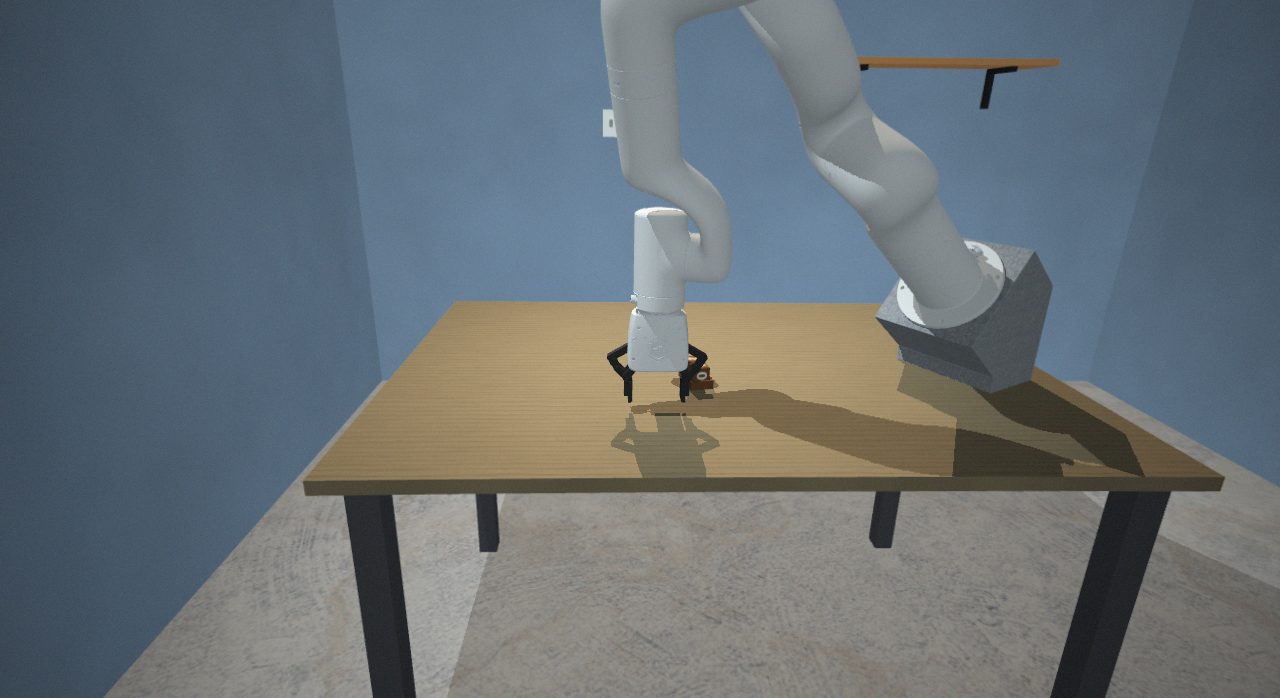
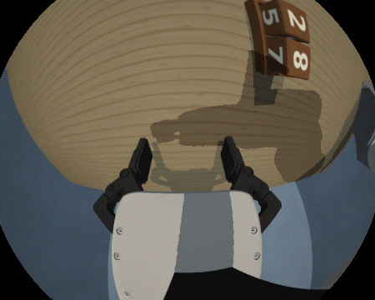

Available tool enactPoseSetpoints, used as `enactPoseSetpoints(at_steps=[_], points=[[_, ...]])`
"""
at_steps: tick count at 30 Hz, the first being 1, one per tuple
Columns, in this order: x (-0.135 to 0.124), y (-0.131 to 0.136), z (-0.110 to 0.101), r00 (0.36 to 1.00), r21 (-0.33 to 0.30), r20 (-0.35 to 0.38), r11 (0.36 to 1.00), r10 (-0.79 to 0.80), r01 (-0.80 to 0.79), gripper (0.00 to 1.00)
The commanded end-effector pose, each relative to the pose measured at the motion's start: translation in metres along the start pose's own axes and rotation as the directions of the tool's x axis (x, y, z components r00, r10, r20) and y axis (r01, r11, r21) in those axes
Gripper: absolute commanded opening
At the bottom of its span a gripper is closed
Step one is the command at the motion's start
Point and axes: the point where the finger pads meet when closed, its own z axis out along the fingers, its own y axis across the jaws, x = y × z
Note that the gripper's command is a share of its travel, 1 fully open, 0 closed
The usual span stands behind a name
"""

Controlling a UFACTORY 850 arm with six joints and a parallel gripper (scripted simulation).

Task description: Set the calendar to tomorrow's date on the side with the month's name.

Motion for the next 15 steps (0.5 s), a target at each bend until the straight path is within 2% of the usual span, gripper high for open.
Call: enactPoseSetpoints(at_steps=[1, 15], points=[[0.0, 0.0, -0.001, 1.0, 0.001, 0.0, 1.0, 0.0, 0.0, 1.0], [0.0, 0.0, -0.034, 1.0, 0.001, 0.0, 1.0, 0.0, 0.0, 1.0]])
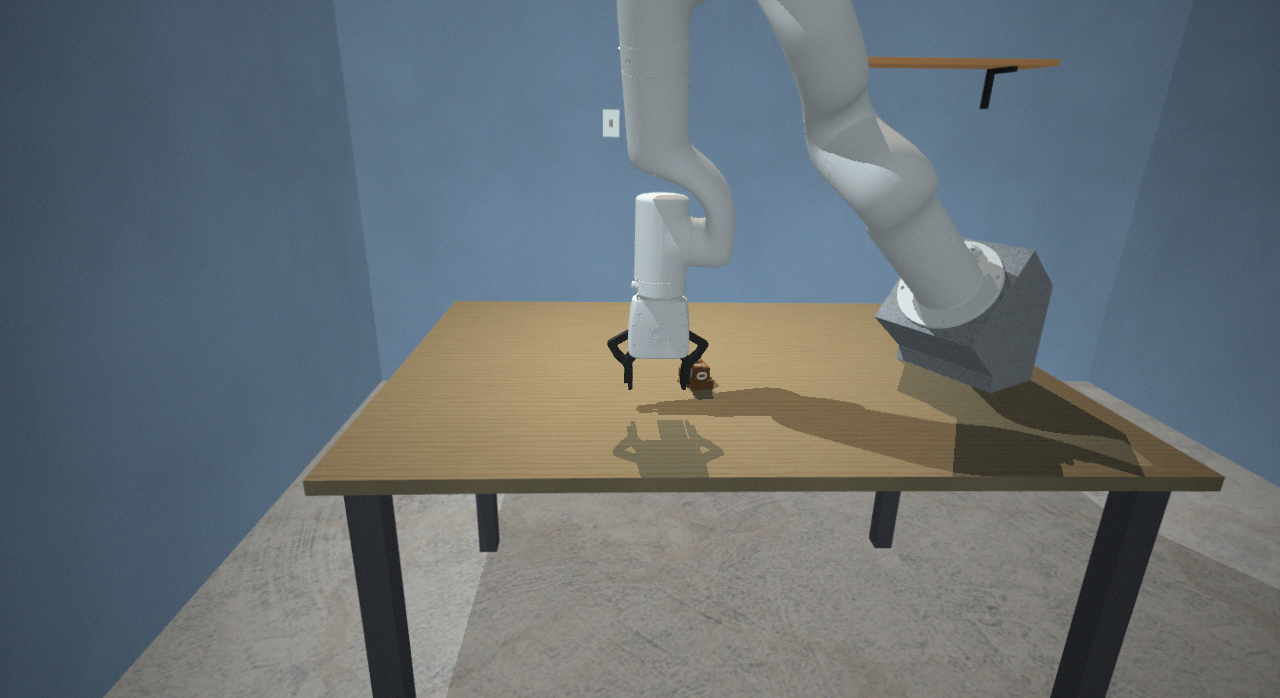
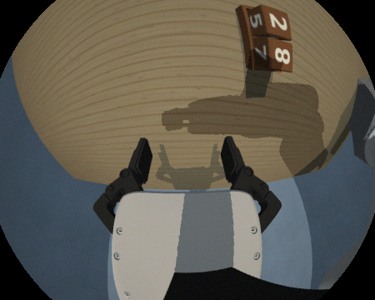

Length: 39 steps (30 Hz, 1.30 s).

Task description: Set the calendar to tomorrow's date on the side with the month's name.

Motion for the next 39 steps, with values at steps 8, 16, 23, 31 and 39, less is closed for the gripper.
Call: enactPoseSetpoints(at_steps=[8, 16, 23, 31, 39], points=[[0.0, -0.001, -0.014, 1.0, -0.004, 0.002, 1.0, 0.028, -0.028, 1.0], [0.02, -0.003, -0.014, 0.981, -0.004, 0.001, 0.981, 0.195, -0.195, 1.0], [0.03, -0.004, -0.014, 0.968, -0.004, 0.001, 0.968, 0.25, -0.25, 1.0], [0.055, -0.007, -0.014, 0.924, -0.004, 0.0, 0.924, 0.383, -0.383, 1.0], [0.062, -0.008, -0.014, 0.865, -0.004, 0.0, 0.865, 0.501, -0.501, 1.0]])
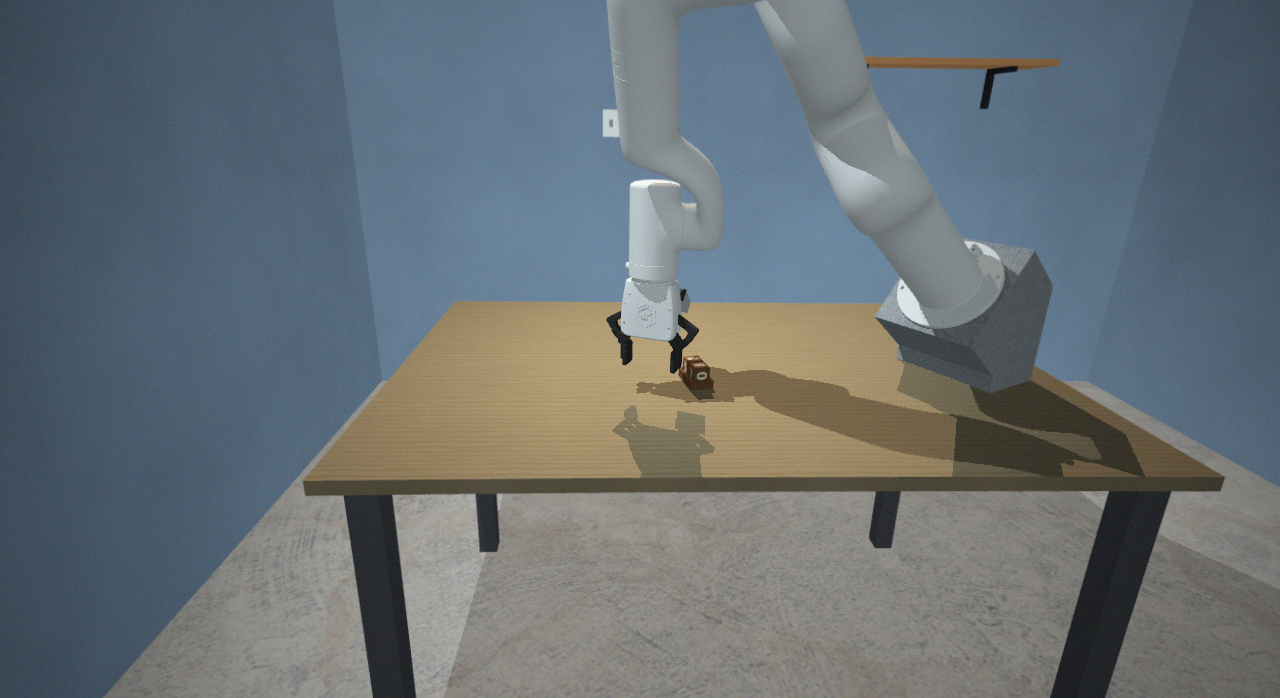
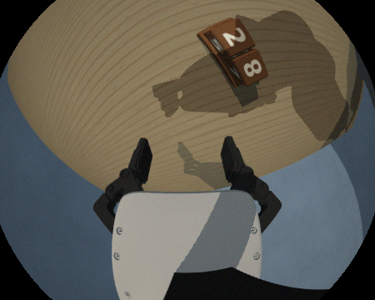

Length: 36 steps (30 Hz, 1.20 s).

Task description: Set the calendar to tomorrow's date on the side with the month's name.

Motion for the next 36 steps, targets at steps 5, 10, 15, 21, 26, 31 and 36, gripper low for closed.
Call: enactPoseSetpoints(at_steps=[5, 10, 15, 21, 26, 31, 36], points=[[0.025, -0.016, 0.0, 0.987, -0.002, -0.001, 0.987, 0.16, -0.16, 1.0], [0.025, -0.016, 0.0, 0.986, -0.002, -0.001, 0.986, 0.169, -0.169, 1.0], [0.029, -0.018, 0.0, 0.946, -0.002, -0.001, 0.946, 0.324, -0.324, 1.0], [0.05, -0.031, 0.0, 0.936, -0.002, -0.001, 0.936, 0.351, -0.351, 1.0], [0.051, -0.032, 0.0, 0.912, -0.002, -0.001, 0.912, 0.41, -0.41, 1.0], [0.071, -0.044, 0.0, 0.851, -0.002, -0.002, 0.851, 0.526, -0.526, 1.0], [0.076, -0.047, 0.0, 0.833, -0.002, -0.002, 0.833, 0.553, -0.553, 1.0]])
